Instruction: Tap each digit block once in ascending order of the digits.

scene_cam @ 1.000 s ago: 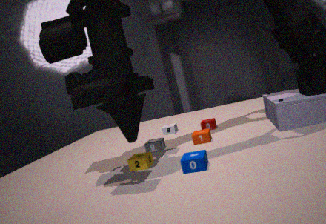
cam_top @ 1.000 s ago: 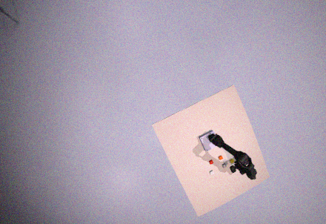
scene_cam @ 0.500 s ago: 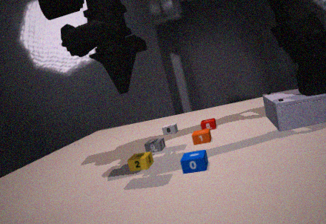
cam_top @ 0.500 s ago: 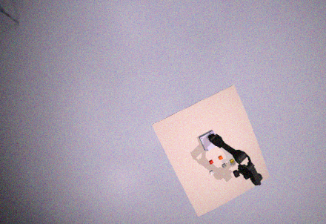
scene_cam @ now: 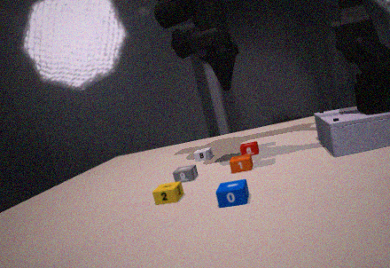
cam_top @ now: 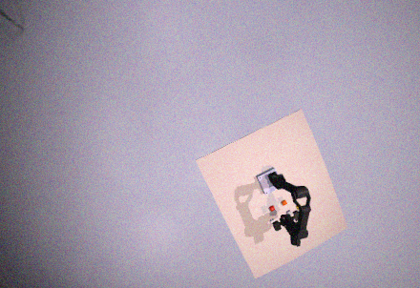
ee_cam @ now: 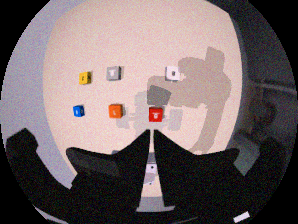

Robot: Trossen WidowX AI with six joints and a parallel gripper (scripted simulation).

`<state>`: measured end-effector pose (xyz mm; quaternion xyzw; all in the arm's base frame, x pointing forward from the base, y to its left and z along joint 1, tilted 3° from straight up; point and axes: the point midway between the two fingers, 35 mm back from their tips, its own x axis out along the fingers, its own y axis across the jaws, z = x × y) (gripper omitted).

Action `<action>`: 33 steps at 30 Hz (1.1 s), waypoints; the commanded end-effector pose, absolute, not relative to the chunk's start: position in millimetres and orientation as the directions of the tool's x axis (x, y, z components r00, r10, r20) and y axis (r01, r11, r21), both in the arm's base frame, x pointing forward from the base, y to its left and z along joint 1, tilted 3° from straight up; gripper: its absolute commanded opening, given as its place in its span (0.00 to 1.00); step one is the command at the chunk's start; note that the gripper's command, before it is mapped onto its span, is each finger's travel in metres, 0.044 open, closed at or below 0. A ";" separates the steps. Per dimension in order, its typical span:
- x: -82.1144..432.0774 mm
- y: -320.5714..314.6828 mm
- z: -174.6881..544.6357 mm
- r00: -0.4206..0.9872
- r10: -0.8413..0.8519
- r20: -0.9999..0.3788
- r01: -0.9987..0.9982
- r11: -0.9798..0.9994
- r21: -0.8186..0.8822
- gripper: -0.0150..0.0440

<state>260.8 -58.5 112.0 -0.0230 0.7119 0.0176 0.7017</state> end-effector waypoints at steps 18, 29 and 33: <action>246.8 -68.0 26.7 -0.021 -0.007 -1.000 -0.076 0.997 -0.006 0.29; 246.9 -68.2 10.1 -0.021 -0.007 -1.000 -0.076 0.997 -0.006 0.29; 246.6 -68.2 3.7 -0.021 -0.007 -1.000 -0.076 0.997 -0.006 0.29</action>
